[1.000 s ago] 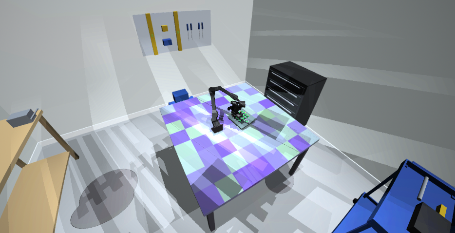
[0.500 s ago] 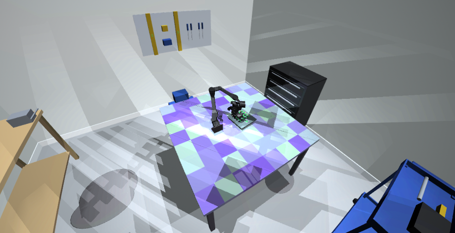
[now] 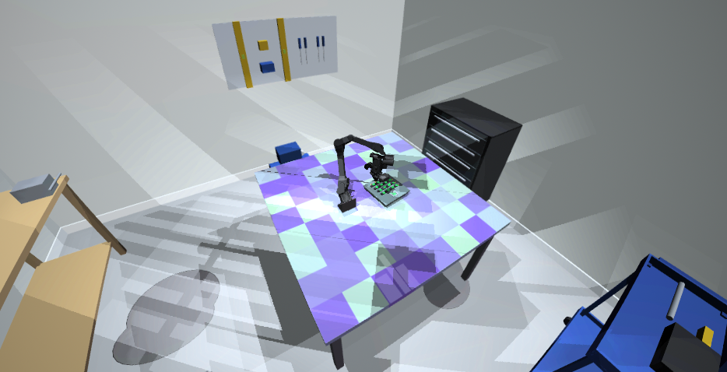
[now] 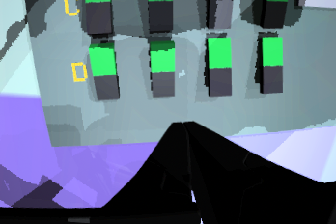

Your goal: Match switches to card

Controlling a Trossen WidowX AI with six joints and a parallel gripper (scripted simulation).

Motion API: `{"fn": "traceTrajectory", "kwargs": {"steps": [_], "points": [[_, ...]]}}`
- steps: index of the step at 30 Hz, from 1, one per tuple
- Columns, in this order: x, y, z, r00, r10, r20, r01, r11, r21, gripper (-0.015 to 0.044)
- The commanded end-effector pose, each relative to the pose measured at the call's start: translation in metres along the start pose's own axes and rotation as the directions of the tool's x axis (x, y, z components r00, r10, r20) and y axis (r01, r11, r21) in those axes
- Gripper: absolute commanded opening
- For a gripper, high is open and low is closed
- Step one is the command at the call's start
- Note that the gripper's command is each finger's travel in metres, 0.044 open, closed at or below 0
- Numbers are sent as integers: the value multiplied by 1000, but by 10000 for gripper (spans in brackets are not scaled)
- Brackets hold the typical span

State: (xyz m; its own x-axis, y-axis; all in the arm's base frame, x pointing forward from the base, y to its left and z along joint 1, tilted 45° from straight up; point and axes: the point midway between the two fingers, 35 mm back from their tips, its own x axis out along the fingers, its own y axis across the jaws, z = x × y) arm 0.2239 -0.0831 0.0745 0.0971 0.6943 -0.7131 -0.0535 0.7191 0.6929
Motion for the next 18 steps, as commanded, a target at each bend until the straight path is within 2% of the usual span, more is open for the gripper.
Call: {"fn": "traceTrajectory", "kwargs": {"steps": [1,5,10,14,18], "points": [[-5,-30,1,1000,-6,-3,6,1000,-2,0],[-4,-64,-1,1000,-7,-3,7,1000,-3,0],[-2,-65,-1,1000,-7,-1,7,1000,-3,0],[29,-65,-1,1000,-7,22,7,1000,-4,0],[31,-65,-2,1000,-6,24,6,1000,-4,0]]}}
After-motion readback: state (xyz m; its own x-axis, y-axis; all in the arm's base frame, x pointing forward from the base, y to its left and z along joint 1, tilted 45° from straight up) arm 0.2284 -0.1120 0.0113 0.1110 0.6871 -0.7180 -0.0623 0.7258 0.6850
